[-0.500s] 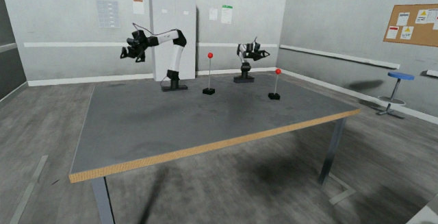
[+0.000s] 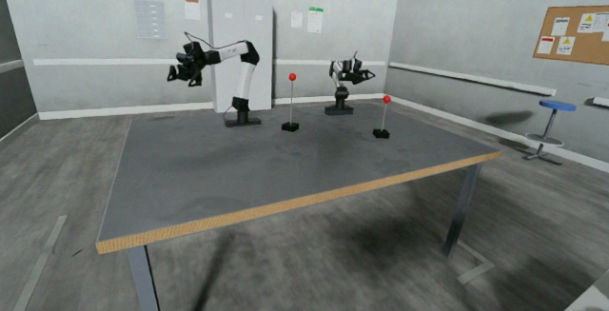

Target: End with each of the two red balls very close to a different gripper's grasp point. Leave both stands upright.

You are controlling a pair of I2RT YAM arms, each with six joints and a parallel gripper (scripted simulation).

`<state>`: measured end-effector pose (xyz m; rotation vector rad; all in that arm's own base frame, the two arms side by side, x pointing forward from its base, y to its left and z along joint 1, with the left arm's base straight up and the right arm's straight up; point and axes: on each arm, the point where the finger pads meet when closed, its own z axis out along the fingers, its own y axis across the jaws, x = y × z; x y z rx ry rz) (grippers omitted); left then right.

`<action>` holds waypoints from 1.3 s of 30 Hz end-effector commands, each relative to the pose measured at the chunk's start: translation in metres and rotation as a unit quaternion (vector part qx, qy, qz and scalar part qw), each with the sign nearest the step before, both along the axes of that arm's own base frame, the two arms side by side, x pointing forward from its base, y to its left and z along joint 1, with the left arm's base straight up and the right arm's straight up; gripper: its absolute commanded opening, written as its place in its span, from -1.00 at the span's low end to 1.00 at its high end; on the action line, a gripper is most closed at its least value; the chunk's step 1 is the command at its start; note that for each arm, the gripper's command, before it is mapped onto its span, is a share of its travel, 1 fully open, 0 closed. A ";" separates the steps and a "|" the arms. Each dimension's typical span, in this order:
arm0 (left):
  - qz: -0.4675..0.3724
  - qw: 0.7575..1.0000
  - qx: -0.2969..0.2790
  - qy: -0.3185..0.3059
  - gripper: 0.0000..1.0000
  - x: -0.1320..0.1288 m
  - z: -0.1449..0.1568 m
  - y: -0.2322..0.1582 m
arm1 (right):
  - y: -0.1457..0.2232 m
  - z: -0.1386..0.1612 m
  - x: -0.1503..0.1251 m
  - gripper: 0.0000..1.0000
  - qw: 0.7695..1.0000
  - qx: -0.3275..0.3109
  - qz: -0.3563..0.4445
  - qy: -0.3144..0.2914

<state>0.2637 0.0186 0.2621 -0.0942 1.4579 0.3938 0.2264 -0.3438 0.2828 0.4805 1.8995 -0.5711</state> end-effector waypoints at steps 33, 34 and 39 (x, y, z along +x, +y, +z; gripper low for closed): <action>-0.061 0.935 -0.094 0.336 1.00 0.069 -0.012 -0.020 | 0.321 0.070 0.077 1.00 0.937 0.079 0.337 0.055; -0.062 0.930 -0.098 0.350 1.00 0.073 -0.011 -0.021 | 0.336 0.073 0.072 1.00 0.929 0.080 0.356 0.057; -0.067 0.909 -0.111 0.396 1.00 0.084 -0.008 -0.023 | 0.381 0.083 0.045 1.00 0.903 0.081 0.416 0.067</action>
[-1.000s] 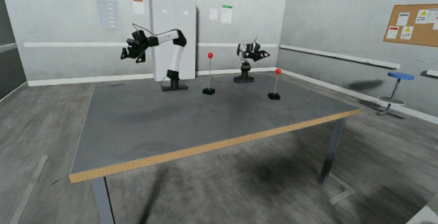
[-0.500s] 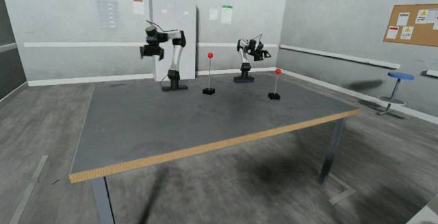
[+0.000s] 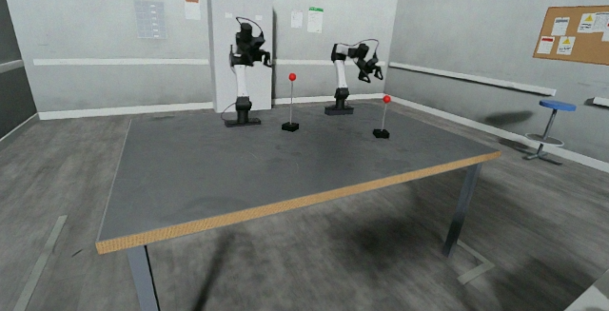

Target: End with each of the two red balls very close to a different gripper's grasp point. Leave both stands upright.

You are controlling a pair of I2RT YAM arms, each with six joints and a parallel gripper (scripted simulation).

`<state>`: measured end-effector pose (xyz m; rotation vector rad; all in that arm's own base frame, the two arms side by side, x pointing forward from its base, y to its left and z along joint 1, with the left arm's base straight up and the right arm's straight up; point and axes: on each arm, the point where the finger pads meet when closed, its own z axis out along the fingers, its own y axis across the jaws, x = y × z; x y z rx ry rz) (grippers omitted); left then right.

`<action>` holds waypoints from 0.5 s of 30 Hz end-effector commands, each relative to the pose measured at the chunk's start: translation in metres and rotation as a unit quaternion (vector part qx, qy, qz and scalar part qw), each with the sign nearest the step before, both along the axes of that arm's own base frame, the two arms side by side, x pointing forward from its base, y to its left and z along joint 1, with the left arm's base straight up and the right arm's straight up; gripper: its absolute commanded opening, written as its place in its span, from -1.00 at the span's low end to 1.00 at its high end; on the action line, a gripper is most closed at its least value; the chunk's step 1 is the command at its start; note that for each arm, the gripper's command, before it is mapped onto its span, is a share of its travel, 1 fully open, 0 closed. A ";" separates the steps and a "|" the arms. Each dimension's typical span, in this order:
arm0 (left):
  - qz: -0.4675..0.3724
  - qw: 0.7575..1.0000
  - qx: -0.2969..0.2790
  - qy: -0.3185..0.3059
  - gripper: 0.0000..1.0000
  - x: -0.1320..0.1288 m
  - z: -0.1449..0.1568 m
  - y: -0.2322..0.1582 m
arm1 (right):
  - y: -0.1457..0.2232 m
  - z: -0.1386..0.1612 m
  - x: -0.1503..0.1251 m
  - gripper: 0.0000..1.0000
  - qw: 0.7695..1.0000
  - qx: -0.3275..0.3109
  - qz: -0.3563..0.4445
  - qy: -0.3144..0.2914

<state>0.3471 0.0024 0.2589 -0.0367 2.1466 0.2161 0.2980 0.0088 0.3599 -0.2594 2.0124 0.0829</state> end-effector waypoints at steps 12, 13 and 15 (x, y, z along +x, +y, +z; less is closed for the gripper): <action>-0.034 0.978 -0.058 0.199 1.00 0.048 0.011 -0.010 | 0.109 0.030 -0.133 1.00 0.974 0.005 0.224 0.031; -0.034 0.978 -0.058 0.199 1.00 0.048 0.011 -0.010 | 0.109 0.030 -0.133 1.00 0.974 0.005 0.224 0.031; -0.036 0.975 -0.062 0.211 1.00 0.052 0.011 -0.010 | 0.111 0.030 -0.145 1.00 0.970 0.004 0.241 0.036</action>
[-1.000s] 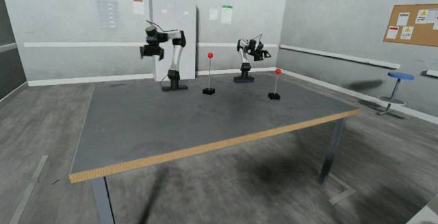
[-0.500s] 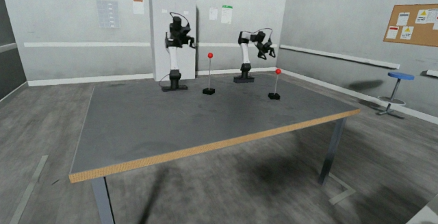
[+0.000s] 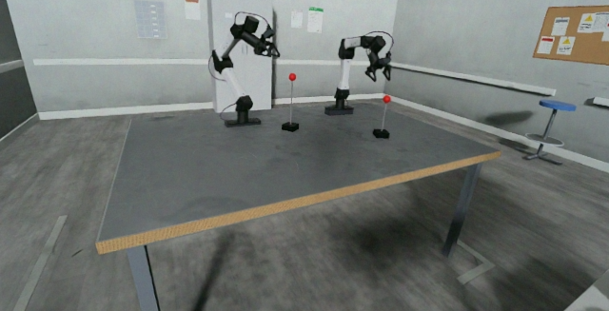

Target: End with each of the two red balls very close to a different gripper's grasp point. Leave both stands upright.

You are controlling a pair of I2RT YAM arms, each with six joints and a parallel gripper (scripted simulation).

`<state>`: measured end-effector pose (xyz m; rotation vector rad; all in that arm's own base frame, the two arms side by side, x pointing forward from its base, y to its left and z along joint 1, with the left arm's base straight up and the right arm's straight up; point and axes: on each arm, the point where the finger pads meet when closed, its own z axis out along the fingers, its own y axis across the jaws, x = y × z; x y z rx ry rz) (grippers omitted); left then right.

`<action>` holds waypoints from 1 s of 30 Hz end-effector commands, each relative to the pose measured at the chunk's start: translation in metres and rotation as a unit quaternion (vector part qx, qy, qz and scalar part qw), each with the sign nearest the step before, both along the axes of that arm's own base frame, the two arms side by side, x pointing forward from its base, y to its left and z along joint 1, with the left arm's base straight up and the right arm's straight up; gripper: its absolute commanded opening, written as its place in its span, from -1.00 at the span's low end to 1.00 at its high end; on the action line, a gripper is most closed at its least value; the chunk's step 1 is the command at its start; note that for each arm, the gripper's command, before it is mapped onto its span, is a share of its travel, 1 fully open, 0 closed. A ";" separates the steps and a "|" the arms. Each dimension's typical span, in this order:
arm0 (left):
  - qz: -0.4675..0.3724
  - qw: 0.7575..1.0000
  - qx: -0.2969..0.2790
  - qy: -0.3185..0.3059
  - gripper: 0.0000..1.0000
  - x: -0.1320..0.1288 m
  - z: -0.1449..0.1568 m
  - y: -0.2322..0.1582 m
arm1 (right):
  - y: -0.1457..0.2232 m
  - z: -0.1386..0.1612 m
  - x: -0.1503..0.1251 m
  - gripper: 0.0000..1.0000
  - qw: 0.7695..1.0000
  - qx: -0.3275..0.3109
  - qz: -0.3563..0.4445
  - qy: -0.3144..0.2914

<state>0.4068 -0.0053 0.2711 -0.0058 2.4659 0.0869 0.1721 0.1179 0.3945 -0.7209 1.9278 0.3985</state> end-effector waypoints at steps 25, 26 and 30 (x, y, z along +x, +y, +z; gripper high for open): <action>-0.028 0.990 -0.032 -0.132 1.00 0.040 0.001 -0.004 | 0.023 -0.018 -0.059 1.00 0.987 0.097 0.107 -0.075; -0.029 0.988 -0.031 -0.148 1.00 0.038 -0.001 -0.004 | 0.024 -0.023 -0.058 1.00 0.986 0.103 0.105 -0.081; -0.030 0.979 -0.030 -0.197 1.00 0.031 -0.009 -0.004 | 0.027 -0.046 -0.055 1.00 0.982 0.123 0.105 -0.101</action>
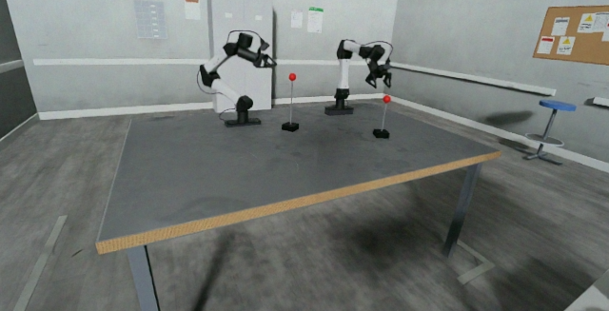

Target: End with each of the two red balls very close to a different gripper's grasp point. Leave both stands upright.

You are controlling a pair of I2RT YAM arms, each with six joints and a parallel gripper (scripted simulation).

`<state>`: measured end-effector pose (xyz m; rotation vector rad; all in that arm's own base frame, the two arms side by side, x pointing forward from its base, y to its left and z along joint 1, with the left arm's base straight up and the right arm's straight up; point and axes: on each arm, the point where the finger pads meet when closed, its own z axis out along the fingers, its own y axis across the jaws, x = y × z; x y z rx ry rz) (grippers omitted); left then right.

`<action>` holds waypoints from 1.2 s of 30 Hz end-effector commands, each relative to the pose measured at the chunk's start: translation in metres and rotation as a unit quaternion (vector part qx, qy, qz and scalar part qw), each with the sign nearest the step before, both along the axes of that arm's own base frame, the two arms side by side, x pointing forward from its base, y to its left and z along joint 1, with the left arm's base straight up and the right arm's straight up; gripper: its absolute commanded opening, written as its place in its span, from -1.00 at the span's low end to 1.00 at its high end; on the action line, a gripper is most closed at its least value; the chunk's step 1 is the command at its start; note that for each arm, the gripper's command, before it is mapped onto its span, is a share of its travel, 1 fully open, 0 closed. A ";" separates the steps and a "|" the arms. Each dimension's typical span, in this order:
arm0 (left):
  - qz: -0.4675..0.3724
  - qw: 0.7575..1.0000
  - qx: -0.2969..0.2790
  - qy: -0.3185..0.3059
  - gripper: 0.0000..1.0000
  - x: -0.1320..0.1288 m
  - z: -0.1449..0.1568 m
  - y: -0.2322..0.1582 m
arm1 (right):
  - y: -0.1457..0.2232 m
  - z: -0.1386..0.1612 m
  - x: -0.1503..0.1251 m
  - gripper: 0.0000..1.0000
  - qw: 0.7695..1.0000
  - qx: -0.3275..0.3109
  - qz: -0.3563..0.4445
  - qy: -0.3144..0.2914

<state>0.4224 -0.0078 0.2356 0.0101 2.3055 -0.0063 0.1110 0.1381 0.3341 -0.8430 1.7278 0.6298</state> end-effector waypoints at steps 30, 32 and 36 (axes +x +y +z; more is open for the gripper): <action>-0.007 0.929 -0.003 -0.371 1.00 -0.029 -0.044 0.000 | 0.021 -0.047 0.015 1.00 0.987 0.123 -0.007 -0.101; -0.007 0.929 -0.003 -0.370 1.00 -0.030 -0.048 0.000 | 0.021 -0.047 0.015 1.00 0.987 0.123 -0.007 -0.101; -0.007 0.931 -0.003 -0.366 1.00 -0.030 -0.055 0.000 | 0.021 -0.047 0.015 1.00 0.987 0.123 -0.007 -0.101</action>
